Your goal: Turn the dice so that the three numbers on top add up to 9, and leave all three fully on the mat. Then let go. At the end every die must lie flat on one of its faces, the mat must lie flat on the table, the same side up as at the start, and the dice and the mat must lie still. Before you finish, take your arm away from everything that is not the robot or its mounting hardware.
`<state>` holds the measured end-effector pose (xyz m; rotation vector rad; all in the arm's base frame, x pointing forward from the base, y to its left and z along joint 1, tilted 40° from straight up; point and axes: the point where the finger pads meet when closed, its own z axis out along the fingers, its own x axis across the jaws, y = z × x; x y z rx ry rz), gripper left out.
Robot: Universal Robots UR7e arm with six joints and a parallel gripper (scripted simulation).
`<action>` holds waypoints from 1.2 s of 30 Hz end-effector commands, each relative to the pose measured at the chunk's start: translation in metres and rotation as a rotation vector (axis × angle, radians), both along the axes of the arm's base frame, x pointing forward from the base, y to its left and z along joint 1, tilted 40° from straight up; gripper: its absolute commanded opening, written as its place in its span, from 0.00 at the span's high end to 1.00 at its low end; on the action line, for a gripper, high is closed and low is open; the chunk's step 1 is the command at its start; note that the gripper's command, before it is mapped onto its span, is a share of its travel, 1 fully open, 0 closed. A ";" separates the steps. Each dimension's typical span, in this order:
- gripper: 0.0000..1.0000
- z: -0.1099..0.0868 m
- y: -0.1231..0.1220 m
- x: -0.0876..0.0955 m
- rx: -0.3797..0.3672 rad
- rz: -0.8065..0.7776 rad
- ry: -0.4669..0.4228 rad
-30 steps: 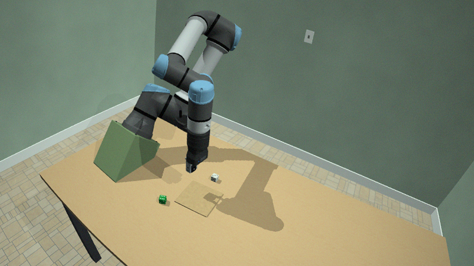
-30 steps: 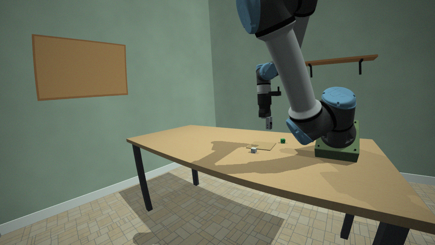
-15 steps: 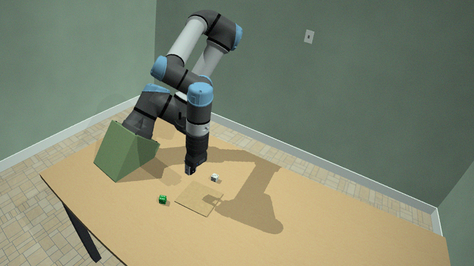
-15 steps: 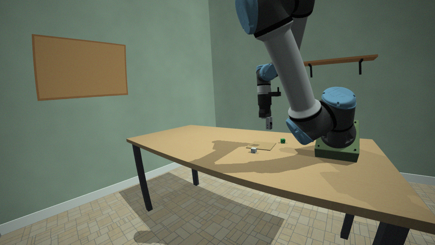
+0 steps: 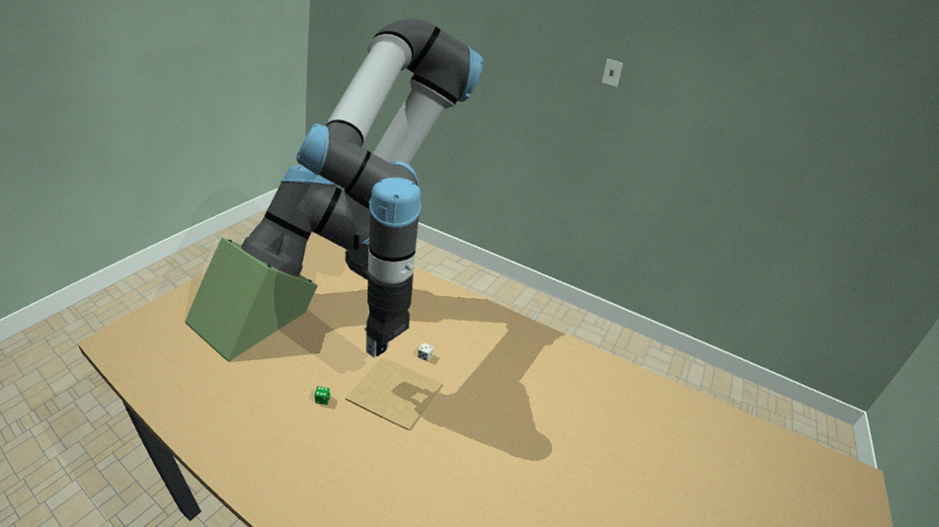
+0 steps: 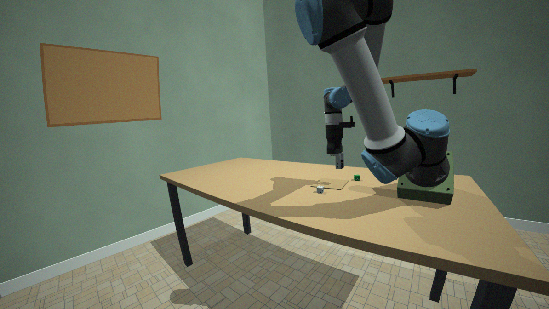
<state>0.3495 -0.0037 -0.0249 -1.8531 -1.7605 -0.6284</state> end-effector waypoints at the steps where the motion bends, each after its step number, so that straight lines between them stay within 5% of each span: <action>1: 0.51 -0.019 0.015 0.001 -0.001 -0.001 -0.001; 11: 0.51 -0.049 0.040 0.001 -0.001 -0.001 -0.001; 36: 0.51 -0.054 0.045 0.001 -0.001 -0.001 -0.001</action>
